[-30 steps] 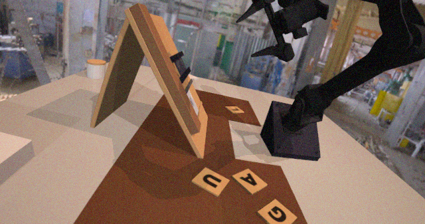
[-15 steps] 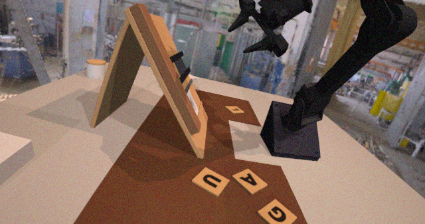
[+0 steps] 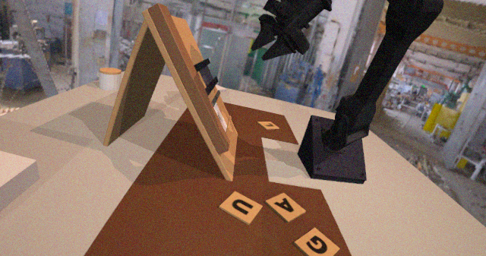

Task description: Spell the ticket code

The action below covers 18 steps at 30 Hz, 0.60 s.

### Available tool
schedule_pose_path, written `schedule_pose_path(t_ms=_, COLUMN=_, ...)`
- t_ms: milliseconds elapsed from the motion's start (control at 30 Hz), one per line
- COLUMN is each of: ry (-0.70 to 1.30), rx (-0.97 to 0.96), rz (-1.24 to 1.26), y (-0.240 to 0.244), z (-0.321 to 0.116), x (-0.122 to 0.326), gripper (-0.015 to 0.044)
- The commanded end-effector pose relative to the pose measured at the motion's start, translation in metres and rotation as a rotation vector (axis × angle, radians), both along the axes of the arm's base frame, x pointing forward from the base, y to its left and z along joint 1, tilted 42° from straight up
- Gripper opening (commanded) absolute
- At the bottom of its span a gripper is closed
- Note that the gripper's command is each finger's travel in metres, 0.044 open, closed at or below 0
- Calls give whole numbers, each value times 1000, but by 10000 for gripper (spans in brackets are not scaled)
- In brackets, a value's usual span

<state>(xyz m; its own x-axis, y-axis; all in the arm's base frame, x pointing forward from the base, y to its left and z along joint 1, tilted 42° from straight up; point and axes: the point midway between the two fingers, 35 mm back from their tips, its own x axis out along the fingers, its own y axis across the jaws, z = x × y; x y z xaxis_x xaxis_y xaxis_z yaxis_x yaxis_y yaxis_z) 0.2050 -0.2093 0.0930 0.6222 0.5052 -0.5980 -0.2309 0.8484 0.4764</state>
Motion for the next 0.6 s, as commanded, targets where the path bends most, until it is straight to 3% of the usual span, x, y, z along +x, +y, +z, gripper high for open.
schedule_pose_path(t_ms=0, ry=533, rx=384, rz=-361, y=-18, z=-63, x=25, gripper=340)
schedule_pose_path(t_ms=567, ry=1014, rx=660, rz=-813, y=-26, z=-123, x=57, gripper=340)
